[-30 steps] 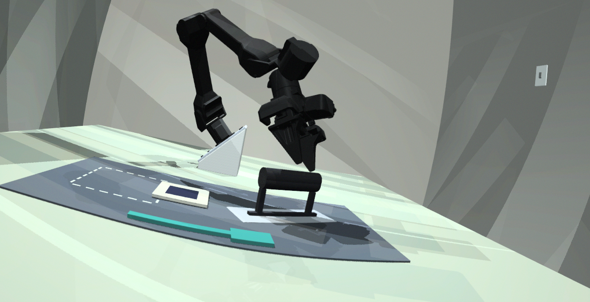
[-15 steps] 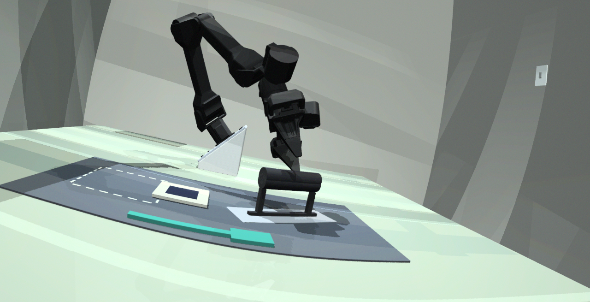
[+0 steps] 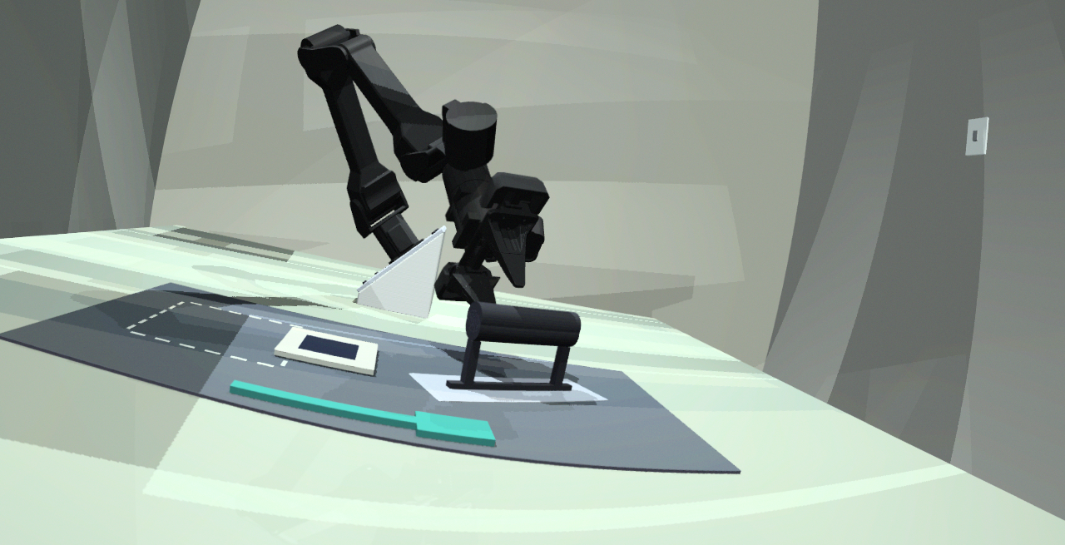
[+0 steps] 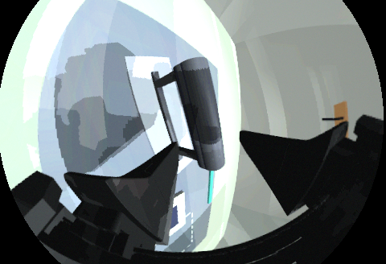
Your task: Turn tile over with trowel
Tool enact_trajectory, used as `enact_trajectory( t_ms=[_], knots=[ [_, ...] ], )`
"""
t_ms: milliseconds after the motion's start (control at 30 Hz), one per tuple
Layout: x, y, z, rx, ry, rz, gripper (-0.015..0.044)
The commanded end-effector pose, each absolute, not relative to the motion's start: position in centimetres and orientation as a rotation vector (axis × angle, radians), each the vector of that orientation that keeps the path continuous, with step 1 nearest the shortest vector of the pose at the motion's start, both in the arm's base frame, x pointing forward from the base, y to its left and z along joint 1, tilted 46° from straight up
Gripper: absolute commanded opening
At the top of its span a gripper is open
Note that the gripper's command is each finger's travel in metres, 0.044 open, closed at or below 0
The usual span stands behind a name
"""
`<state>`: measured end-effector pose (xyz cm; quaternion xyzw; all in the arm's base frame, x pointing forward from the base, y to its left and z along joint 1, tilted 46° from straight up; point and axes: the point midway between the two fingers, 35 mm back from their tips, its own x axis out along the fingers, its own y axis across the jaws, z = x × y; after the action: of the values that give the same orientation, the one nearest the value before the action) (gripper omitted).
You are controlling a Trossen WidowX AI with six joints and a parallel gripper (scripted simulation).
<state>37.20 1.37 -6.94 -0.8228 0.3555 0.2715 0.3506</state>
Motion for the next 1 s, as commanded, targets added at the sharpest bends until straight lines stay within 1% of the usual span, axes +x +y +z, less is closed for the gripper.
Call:
enact_trajectory(
  t_ms=[0, 967],
  knots=[
    [36.9, 1.1, -6.5, -2.221, 0.879, 0.732, 0.0300],
    [39.3, -0.2, -8.8, -2.221, 0.879, 0.730, 0.0300]
  ],
)
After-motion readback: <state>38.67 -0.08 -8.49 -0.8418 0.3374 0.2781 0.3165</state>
